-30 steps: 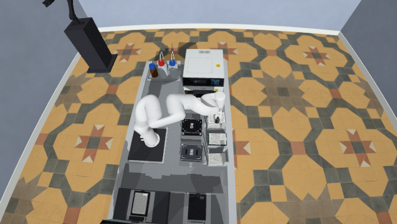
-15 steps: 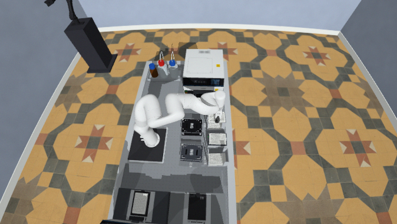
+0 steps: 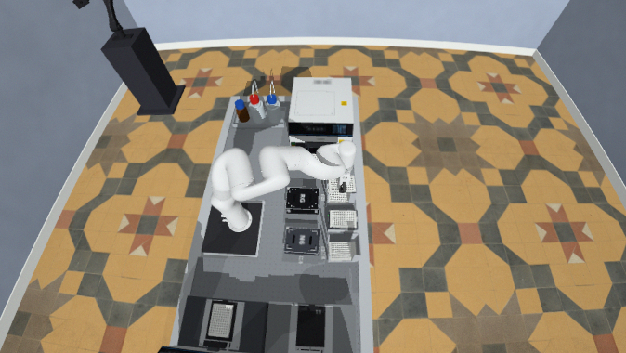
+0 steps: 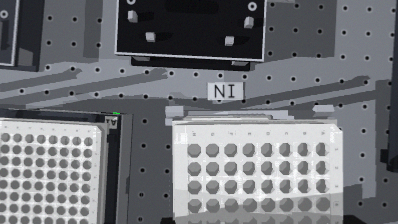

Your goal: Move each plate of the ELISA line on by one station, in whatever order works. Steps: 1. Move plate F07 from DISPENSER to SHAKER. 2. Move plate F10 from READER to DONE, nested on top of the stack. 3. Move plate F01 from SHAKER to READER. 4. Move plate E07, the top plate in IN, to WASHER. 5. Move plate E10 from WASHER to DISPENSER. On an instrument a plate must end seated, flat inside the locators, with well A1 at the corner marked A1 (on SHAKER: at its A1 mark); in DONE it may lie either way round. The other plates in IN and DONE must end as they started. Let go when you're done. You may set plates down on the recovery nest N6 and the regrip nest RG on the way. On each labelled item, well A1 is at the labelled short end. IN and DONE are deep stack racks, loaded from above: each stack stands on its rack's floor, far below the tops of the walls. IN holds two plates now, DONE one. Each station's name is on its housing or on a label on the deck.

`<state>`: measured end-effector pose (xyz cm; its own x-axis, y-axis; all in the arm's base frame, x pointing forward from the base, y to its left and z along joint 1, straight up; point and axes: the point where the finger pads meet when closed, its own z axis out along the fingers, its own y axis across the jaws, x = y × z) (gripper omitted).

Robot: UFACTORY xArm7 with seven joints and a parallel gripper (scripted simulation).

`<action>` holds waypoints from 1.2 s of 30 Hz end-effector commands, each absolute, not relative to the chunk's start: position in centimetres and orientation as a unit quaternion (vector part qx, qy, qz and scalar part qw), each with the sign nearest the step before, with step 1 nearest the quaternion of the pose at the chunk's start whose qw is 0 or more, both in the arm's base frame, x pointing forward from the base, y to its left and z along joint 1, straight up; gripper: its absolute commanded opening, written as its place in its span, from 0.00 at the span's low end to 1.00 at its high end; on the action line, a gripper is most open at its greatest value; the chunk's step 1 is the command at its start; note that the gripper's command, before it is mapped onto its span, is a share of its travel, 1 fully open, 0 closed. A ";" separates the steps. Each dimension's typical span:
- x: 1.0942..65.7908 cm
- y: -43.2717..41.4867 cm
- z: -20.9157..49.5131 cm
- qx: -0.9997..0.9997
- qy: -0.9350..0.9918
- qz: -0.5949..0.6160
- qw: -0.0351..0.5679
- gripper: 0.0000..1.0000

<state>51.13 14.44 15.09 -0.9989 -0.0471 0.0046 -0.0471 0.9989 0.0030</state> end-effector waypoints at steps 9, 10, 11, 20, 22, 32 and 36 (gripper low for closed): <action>51.3 14.5 16.4 0.024 -1.000 -0.002 0.000 0.00; 51.3 14.5 16.5 0.024 -1.000 -0.002 0.000 0.00; 51.3 14.5 16.7 0.024 -1.000 -0.002 0.000 0.00; 51.3 14.5 17.6 0.024 -1.000 -0.002 0.000 0.00; 51.3 14.5 17.9 0.024 -1.000 -0.002 0.000 0.00; 51.3 14.5 18.9 0.024 -1.000 -0.002 0.000 0.00; 51.3 14.5 19.5 0.024 -1.000 -0.002 0.000 0.00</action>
<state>51.15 14.42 18.82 -0.9989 -0.0470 0.0046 -0.0470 0.9989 0.0030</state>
